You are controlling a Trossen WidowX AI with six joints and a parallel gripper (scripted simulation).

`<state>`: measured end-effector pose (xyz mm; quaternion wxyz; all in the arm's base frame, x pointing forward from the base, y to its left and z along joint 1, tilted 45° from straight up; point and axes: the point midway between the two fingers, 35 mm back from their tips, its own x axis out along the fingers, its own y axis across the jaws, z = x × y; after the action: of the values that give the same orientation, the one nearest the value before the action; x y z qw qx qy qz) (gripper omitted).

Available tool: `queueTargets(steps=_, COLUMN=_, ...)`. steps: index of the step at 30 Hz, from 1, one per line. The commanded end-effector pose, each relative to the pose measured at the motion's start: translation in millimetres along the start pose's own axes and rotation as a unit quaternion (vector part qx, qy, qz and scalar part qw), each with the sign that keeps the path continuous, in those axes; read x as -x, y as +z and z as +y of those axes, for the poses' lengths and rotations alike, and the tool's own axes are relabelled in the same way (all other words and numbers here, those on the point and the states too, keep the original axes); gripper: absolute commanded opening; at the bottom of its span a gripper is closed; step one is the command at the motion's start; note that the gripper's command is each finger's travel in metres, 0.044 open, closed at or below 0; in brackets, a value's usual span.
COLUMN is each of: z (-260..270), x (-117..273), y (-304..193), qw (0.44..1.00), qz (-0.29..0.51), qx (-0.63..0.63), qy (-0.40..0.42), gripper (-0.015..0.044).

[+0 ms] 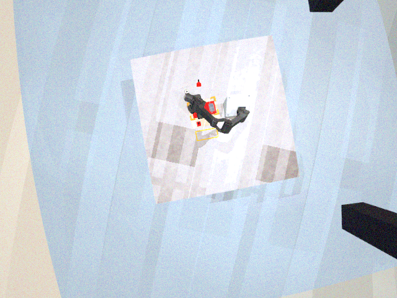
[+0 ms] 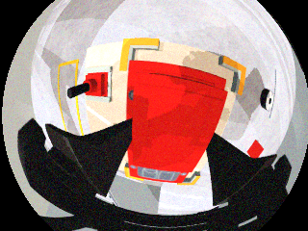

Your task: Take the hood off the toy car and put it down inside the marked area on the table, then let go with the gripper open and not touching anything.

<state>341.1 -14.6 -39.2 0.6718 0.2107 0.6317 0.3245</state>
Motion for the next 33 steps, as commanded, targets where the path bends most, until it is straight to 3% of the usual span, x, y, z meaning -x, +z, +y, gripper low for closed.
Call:
queueTargets(steps=1, z=0, x=3, y=0, qw=1.0, qz=0.001, qx=0.003, qy=-0.002, gripper=0.0)
queueTargets(steps=24, z=-1, x=19, y=0, qw=1.0, qz=0.001, qx=0.003, qy=-0.002, gripper=0.0)
queueTargets(steps=33, z=-1, x=61, y=0, qw=1.0, qz=0.001, qx=0.002, qy=-0.003, gripper=0.0)
